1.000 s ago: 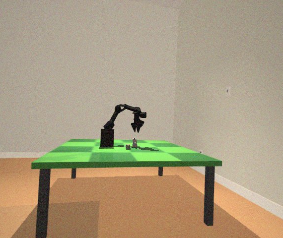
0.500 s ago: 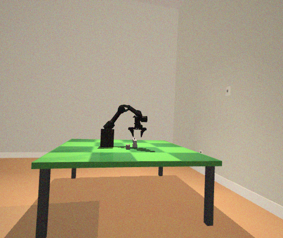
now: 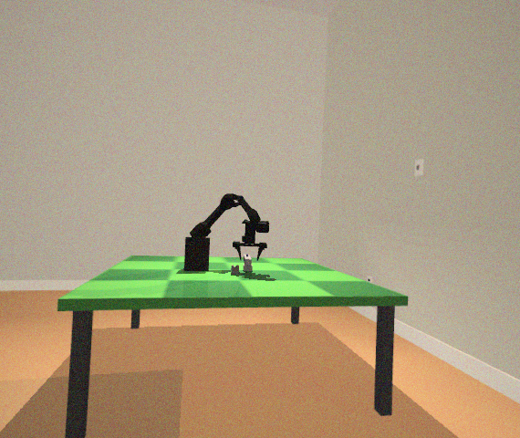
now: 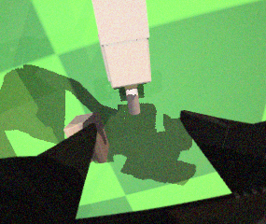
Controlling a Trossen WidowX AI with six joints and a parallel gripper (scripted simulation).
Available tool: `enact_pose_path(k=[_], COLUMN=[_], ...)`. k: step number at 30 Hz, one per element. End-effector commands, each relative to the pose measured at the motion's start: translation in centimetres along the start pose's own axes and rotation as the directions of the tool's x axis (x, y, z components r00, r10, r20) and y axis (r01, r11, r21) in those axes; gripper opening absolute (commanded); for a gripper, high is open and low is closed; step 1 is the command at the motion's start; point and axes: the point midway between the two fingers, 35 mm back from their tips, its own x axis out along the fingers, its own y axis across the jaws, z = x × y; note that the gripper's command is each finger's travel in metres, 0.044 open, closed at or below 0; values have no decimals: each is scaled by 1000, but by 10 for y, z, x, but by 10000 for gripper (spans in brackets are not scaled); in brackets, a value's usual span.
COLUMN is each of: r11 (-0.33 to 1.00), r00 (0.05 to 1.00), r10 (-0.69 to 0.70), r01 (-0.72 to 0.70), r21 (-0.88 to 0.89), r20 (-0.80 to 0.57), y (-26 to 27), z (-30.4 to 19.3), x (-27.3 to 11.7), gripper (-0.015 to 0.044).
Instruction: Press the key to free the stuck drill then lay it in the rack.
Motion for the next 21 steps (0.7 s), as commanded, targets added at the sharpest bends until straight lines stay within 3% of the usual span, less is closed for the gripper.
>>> enact_pose_path(k=[1,21], r11=[1000,1000], r00=[1000,1000], r10=[4,4], r01=[-5,-4], r21=[-29,-28], r20=[-3,-4], y=[2,1], z=[-2,2], x=[2,19], gripper=[440,440])
